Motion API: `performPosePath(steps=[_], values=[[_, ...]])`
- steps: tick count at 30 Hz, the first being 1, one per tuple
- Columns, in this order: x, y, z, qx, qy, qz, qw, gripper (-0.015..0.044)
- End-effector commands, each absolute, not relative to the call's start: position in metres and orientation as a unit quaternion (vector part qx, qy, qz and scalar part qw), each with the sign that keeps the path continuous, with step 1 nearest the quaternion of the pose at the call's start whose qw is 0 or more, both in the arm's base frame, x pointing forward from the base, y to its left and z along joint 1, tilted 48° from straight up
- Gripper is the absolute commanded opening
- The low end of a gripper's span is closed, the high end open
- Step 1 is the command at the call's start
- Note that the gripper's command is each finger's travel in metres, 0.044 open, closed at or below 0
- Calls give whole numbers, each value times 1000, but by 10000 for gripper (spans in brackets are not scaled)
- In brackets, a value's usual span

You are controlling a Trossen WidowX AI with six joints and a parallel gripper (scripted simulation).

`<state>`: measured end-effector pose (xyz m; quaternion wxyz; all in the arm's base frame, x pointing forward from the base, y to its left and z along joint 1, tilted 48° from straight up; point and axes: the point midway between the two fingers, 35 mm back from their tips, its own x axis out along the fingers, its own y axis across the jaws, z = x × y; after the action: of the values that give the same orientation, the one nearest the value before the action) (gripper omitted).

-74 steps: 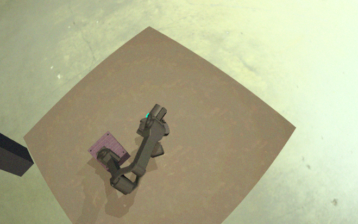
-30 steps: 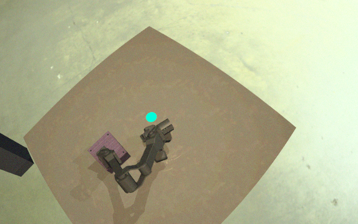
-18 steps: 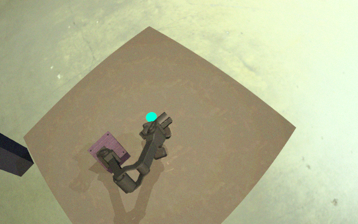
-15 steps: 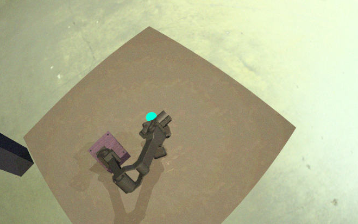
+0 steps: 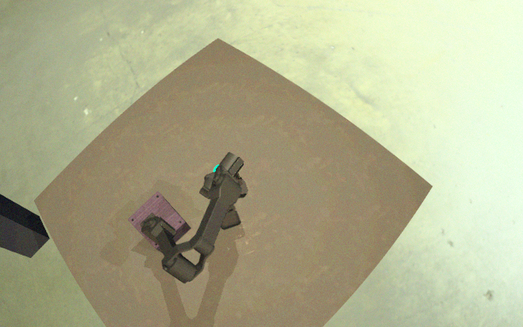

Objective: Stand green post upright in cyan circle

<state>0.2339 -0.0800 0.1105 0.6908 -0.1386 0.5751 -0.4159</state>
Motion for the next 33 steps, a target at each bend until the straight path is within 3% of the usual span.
performPosePath(steps=[1, 33], values=[[234, -72, 123, -138, 568, -418, 695, 23], [289, -23, 92, -349, 671, -211, 619, 23]])
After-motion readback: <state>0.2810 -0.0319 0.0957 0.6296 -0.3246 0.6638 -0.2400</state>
